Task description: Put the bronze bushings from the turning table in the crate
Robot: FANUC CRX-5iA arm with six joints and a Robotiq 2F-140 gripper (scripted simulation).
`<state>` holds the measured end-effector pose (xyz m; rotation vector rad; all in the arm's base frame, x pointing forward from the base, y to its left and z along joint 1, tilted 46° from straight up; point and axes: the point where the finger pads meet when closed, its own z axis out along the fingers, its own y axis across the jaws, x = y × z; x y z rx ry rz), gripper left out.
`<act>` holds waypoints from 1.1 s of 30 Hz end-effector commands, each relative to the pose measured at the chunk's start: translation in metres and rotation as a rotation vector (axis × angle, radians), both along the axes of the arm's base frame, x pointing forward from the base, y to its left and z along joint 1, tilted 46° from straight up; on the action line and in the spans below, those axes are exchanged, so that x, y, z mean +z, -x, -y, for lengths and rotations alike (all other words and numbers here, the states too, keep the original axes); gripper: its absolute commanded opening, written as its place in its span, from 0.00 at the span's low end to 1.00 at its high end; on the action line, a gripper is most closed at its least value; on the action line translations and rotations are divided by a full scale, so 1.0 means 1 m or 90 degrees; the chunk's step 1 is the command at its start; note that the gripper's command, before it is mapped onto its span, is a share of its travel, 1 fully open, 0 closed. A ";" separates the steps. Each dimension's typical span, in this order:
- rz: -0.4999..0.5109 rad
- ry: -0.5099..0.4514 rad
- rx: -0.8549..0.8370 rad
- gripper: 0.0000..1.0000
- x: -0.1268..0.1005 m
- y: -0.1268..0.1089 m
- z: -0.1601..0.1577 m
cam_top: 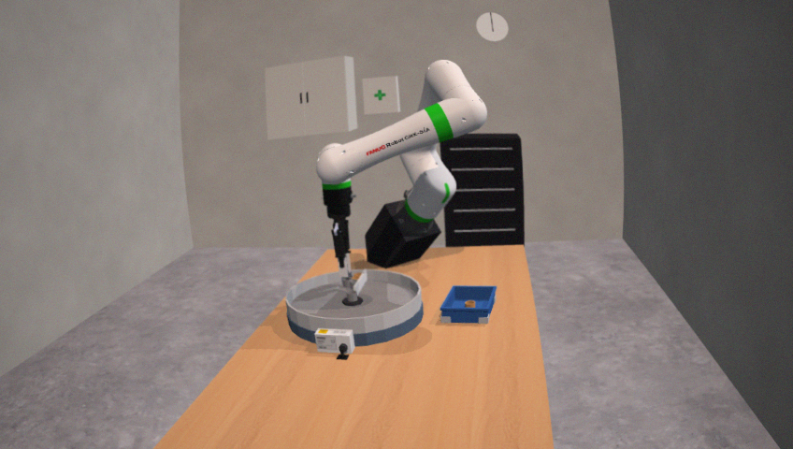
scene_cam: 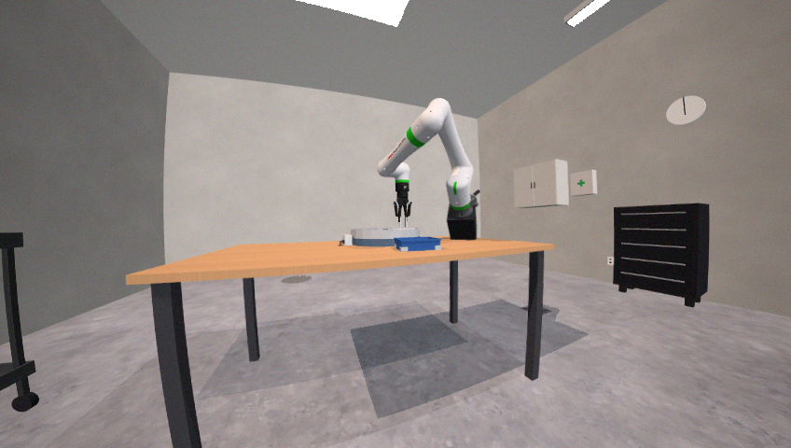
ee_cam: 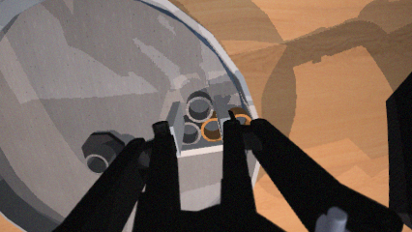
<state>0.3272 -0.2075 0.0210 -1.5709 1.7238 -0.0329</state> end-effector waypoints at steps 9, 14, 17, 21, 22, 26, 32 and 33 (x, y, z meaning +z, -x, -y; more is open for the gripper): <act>0.000 0.000 0.000 0.24 -0.001 -0.001 0.000; 0.000 0.000 0.000 0.24 -0.004 -0.003 -0.003; 0.000 0.000 0.000 0.24 -0.007 -0.006 -0.005; 0.000 0.000 0.000 0.24 -0.008 -0.006 -0.005; 0.000 0.000 0.000 0.24 -0.008 -0.006 -0.005; 0.000 0.000 0.000 0.24 -0.008 -0.006 -0.005; 0.000 0.000 0.000 0.24 -0.008 -0.006 -0.005; 0.000 0.000 0.000 0.24 -0.008 -0.006 -0.005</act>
